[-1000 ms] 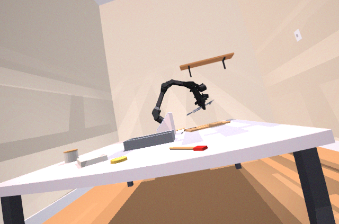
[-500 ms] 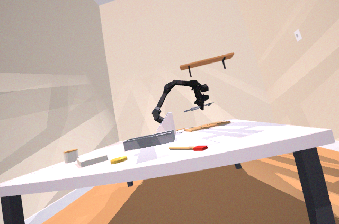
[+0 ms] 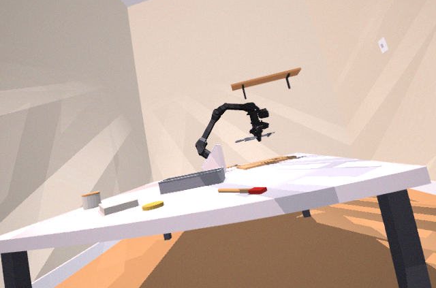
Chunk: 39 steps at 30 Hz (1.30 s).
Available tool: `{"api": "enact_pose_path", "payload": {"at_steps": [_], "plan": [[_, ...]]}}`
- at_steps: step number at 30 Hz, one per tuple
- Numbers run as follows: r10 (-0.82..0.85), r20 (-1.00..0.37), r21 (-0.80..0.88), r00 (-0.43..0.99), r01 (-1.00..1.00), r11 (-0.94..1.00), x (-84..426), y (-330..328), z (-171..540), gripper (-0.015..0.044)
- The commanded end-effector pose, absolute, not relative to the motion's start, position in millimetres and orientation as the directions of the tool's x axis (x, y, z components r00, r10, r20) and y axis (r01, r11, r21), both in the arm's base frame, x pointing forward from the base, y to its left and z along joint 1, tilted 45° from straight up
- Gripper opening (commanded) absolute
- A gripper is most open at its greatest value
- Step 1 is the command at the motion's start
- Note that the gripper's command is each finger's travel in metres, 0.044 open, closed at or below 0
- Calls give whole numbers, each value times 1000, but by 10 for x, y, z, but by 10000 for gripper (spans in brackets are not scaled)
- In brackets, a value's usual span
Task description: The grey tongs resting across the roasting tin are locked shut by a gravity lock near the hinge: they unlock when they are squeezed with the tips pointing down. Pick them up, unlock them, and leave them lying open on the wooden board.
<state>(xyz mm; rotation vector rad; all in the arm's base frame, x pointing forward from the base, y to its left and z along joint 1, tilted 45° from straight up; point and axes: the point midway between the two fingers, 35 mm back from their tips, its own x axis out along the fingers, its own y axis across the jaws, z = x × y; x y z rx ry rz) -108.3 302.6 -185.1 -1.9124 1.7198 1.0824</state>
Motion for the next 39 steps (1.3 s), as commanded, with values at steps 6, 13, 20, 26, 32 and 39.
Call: {"api": "enact_pose_path", "payload": {"at_steps": [6,13,20,26,32,39], "plan": [[-686,-728,228,-24,-951,-209,-1091,2967,-1937,-150],[-686,-728,229,-25,-951,-209,-1101,2897,-2031,-150],[-685,-728,229,-25,-951,-209,-1109,2824,-2121,-150],[-685,-728,229,-25,-951,-209,-1114,2760,-2196,-150],[-686,-728,229,-25,-951,-209,-1118,2693,-2270,-150],[-686,-728,229,-25,-951,-209,-1122,2614,-2353,-150]]}}
